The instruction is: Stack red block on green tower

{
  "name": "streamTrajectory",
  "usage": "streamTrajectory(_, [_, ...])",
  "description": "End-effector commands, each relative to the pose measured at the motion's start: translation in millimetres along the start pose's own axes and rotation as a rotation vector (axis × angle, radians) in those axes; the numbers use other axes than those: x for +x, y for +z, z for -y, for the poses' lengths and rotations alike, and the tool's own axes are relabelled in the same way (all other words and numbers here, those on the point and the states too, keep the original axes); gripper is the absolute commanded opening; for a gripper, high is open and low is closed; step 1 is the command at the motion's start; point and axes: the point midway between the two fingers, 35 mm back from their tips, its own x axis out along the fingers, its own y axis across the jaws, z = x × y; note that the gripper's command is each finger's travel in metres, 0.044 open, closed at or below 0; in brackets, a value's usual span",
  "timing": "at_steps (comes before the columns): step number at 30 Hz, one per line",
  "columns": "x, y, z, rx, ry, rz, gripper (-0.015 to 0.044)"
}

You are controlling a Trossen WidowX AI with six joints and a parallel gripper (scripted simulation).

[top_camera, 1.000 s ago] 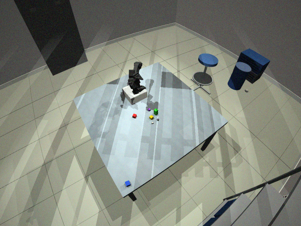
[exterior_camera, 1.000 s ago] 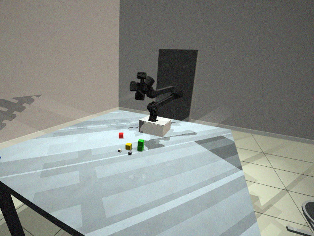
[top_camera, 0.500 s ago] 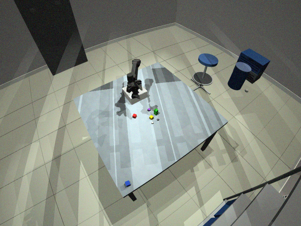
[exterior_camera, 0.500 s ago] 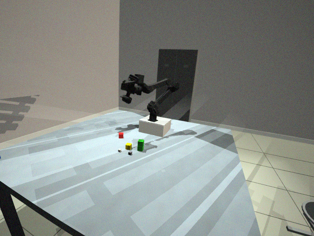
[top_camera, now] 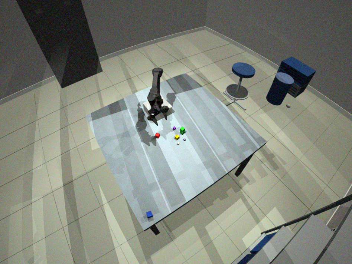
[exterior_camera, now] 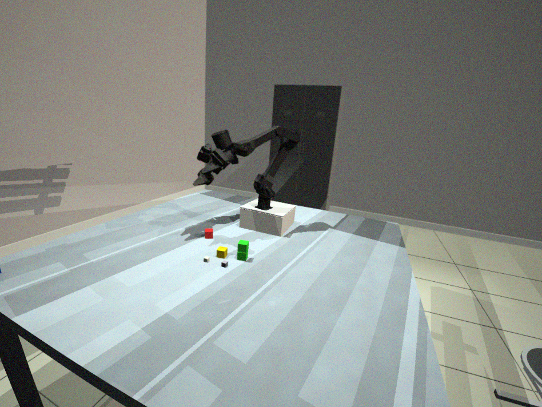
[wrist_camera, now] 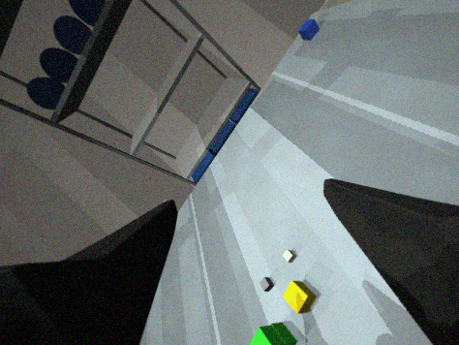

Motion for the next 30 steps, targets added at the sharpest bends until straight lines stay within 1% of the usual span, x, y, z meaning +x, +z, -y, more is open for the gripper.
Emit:
streamTrajectory(1, [9.1,-8.0,14.4,-0.114,-0.076,-0.069,0.0440])
streamTrajectory(9, [23.4,-32.3,48.1,-0.416,-0.213,-0.297,0.0440])
streamTrajectory(16, [27.6,-55.1,75.3,-0.691,-0.262,-0.551,0.0440])
streamTrajectory(23, [24.0,-77.8,99.0,-0.962,-0.227,-0.844,0.0440])
streamTrajectory(30, [14.4,-96.5,118.5,-1.206,-0.101,-1.144,0.0440])
